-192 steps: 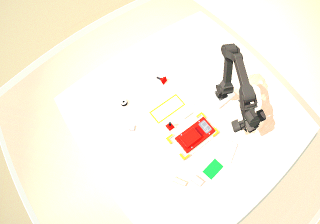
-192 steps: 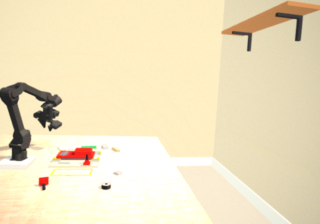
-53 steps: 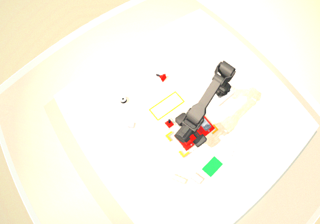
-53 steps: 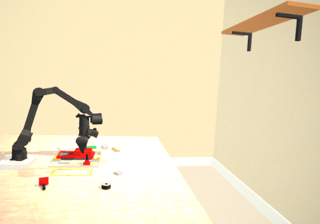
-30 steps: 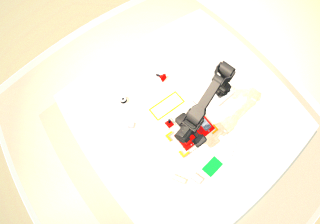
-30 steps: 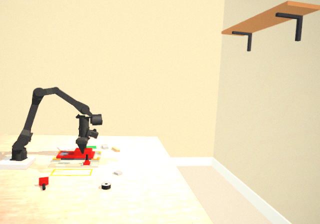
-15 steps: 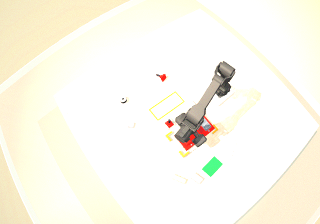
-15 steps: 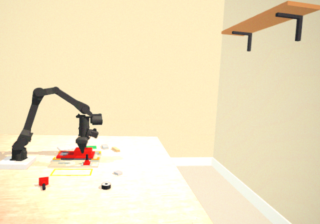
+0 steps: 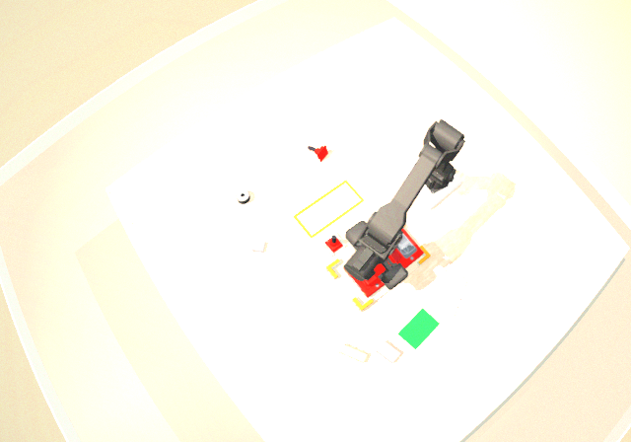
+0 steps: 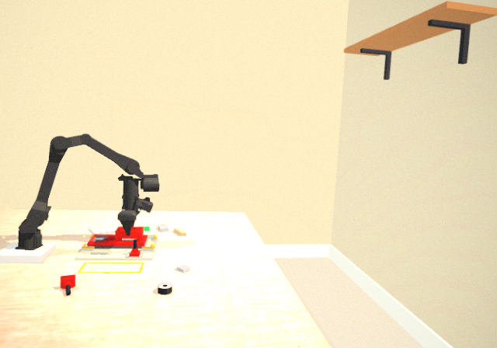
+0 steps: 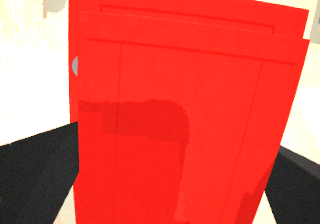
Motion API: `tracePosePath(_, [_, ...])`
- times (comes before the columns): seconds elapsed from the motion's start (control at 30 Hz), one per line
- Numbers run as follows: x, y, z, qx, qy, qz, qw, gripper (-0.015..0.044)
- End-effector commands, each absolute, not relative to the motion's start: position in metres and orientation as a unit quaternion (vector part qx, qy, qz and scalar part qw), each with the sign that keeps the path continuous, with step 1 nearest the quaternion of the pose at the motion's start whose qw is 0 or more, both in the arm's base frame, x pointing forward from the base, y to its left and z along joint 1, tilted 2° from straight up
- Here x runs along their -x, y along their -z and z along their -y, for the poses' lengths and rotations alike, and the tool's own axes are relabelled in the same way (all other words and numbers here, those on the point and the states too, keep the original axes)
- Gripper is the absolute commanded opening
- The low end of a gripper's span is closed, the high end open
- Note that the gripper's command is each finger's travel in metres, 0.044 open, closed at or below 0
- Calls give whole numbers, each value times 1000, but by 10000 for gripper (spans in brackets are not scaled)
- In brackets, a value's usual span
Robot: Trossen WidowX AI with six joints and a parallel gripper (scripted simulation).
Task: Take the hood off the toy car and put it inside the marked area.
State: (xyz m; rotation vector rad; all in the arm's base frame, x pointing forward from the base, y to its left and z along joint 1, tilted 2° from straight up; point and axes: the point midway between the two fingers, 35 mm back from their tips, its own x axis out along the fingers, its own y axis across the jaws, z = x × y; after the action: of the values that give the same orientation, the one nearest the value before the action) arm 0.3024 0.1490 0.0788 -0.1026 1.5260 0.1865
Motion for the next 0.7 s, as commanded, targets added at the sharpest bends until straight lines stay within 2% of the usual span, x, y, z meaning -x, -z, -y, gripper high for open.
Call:
tracePosePath(0.0, [-303,-85,-149,46,-86,-687,720,0])
tracePosePath(0.67, [-302,-99,-148,46,-86,-687,720,0])
